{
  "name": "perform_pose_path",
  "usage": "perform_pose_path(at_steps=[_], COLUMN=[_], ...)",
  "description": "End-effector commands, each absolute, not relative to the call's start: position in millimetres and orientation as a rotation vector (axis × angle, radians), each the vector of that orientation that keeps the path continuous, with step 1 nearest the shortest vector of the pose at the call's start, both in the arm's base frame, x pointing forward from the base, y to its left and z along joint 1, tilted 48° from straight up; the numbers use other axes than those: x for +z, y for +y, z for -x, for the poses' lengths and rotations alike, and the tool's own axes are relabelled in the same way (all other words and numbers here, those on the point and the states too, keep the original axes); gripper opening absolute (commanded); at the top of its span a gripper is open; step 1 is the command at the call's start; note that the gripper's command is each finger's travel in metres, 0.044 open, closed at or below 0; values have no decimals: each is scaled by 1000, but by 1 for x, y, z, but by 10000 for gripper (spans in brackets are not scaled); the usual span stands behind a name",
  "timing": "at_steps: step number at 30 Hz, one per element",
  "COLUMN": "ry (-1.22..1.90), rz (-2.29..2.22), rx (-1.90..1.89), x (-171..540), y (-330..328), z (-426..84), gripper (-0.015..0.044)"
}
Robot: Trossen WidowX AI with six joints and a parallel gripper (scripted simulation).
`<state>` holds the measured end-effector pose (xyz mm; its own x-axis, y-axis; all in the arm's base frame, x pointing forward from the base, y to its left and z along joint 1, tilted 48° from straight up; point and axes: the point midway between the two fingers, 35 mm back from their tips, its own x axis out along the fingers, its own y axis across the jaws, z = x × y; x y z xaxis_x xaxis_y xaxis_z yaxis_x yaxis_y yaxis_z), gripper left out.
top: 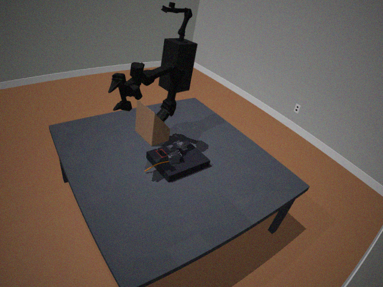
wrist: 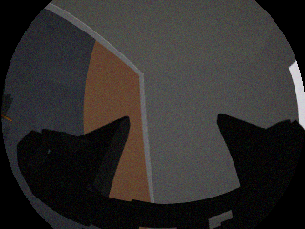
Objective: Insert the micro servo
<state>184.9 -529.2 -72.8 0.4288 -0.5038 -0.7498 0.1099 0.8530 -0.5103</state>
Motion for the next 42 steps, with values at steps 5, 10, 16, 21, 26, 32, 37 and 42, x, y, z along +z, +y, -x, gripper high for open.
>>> perform_pose_path(at_steps=[5,10,16,21,26,32,37,42], ry=[1080,1074,1053,1025,987,930,872,808], rz=[445,459,472,479,480,472,456,430], rx=[-85,97,317,497,676,885,1059,1223], x=[-91,-97,-102,-102,-99,-92,-83,-70], y=[-462,-420,-366,-320,-273,-217,-171,-127], z=[-235,-259,-281,-294,-302,-306,-304,-297], gripper=[440,440,440,440,440,440,440,440])
